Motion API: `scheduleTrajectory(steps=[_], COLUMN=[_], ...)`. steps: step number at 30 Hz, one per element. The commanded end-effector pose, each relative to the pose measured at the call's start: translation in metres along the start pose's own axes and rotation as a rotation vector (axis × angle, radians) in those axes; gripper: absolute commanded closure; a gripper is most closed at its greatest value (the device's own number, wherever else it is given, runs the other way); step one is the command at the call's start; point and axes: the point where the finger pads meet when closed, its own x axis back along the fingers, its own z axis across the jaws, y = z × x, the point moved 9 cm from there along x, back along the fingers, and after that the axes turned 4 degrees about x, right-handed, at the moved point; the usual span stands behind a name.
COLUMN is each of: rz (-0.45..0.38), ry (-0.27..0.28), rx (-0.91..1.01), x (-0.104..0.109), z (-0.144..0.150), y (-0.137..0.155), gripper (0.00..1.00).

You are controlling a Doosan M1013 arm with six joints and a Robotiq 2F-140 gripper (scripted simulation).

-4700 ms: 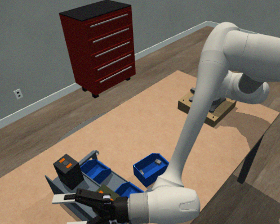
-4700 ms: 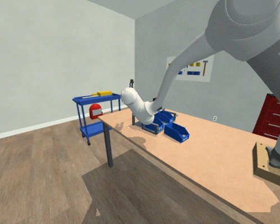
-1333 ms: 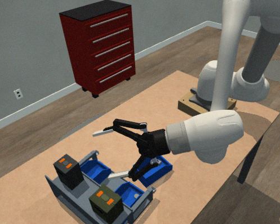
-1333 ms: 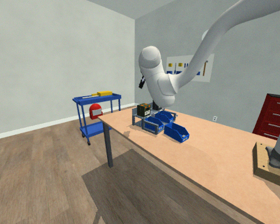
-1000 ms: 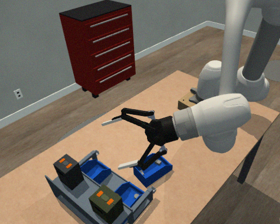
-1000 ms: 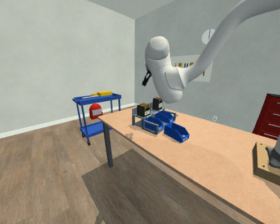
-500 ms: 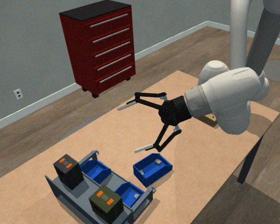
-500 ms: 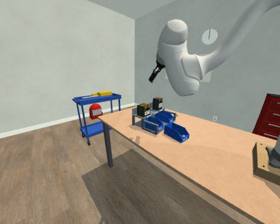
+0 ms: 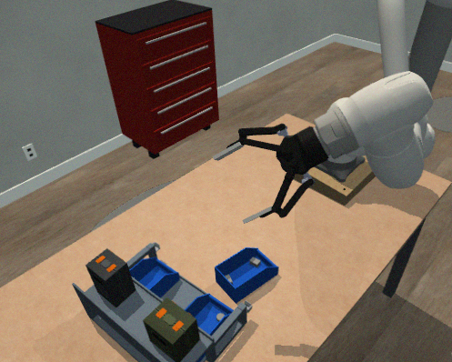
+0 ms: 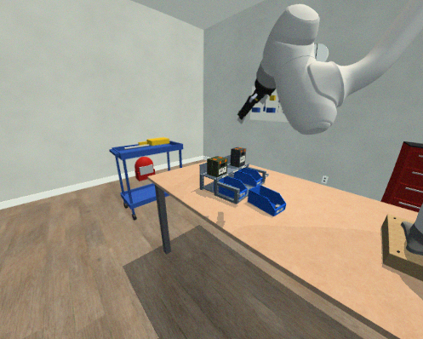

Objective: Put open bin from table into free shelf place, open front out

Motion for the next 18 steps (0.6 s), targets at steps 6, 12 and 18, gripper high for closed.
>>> scheduleTrajectory(steps=[6, 12, 18], rz=[0.023, 0.034, 0.050], ry=[0.060, 0.089, 0.131], rx=[-0.077, -0.113, -0.165], x=[0.031, 0.045, 0.064], z=[-0.015, -0.022, -0.030], y=[-0.032, -0.048, -0.071], gripper=[0.00, 0.00, 0.00])
